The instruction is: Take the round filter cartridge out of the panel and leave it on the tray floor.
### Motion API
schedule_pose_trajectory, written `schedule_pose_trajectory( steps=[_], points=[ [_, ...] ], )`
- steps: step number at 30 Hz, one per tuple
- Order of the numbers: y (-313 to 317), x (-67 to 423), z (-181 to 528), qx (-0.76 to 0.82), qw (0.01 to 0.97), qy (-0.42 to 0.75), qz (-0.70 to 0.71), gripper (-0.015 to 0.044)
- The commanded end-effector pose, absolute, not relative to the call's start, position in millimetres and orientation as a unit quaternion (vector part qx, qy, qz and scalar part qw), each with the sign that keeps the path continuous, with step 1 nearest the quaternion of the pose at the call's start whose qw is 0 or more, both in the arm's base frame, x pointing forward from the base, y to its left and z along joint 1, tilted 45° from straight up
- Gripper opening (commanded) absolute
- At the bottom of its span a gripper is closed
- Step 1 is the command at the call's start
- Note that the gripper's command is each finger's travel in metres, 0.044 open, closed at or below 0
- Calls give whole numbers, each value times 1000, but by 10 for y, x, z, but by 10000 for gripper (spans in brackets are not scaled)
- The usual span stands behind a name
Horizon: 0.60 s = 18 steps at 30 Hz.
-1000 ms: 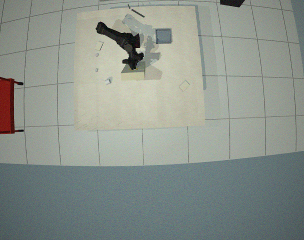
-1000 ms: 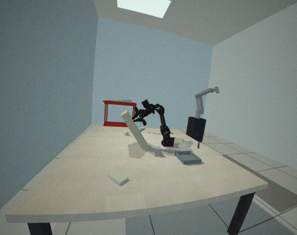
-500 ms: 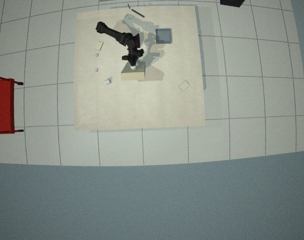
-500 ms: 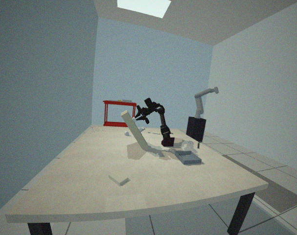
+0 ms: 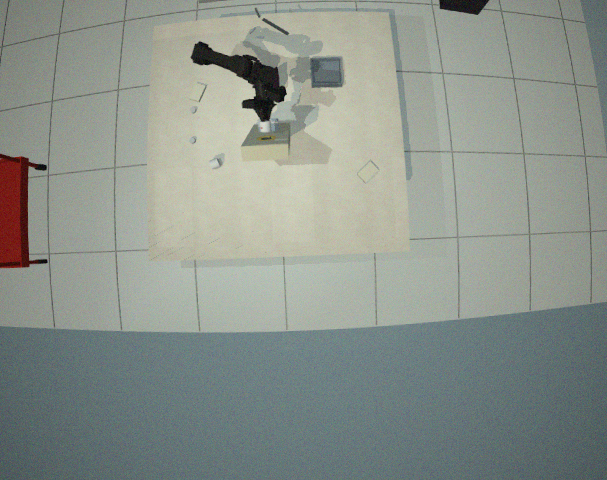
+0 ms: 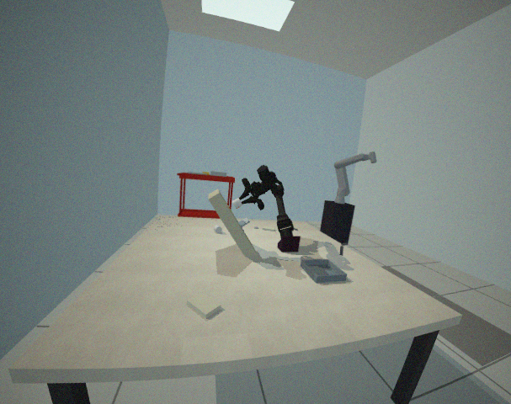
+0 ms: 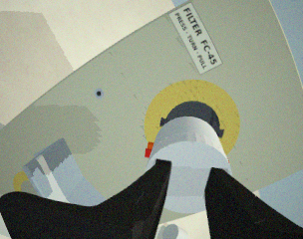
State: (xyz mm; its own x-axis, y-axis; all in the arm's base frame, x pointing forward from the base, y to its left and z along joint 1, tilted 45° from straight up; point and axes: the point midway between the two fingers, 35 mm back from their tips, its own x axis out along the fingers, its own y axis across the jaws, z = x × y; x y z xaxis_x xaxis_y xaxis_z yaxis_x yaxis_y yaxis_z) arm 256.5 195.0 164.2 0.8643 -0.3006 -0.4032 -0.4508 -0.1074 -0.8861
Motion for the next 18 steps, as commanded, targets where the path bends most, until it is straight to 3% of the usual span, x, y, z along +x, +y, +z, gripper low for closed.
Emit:
schedule_pose_trajectory(
  steps=[1, 18],
  points=[
    [1899, 2529, 1611, -741, 620, 252, 58, 0],
    [1526, 2317, 1255, -741, 620, 252, 58, 0]
  ],
)
